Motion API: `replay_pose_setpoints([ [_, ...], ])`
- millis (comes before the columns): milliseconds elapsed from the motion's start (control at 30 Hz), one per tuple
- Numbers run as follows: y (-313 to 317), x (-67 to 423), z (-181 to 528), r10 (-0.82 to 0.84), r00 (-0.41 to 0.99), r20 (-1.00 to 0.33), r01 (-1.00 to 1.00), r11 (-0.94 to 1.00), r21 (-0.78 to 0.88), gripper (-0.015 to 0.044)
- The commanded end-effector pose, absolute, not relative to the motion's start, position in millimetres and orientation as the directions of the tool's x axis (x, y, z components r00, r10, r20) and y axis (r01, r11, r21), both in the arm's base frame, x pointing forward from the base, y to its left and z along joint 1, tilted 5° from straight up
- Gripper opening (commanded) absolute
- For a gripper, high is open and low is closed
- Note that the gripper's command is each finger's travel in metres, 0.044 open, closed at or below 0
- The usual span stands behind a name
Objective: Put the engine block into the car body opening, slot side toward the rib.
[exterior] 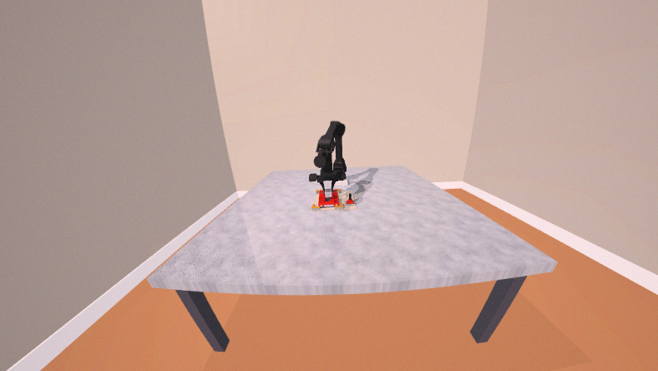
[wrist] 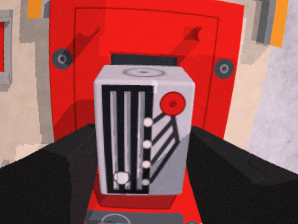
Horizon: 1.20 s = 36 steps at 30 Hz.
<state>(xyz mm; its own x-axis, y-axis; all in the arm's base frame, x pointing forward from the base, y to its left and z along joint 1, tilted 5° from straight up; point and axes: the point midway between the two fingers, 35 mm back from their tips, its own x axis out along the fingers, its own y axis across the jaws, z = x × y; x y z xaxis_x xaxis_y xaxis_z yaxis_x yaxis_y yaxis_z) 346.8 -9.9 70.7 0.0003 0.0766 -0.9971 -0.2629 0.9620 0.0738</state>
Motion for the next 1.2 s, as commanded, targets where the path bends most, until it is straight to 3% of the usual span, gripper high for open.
replay_pose_setpoints([
  [0, -10.9, 347.0, 68.7, 0.073, -0.002, -0.997, -0.309, 0.948, 0.07, 0.0159],
  [333, -10.9, 347.1, 66.8, 0.073, -0.002, -0.997, -0.194, 0.978, 0.072, 0.0159],
  [1167, -10.6, 347.1, 61.6, 0.073, -0.002, -0.997, -0.231, 0.97, 0.071, 0.0159],
])
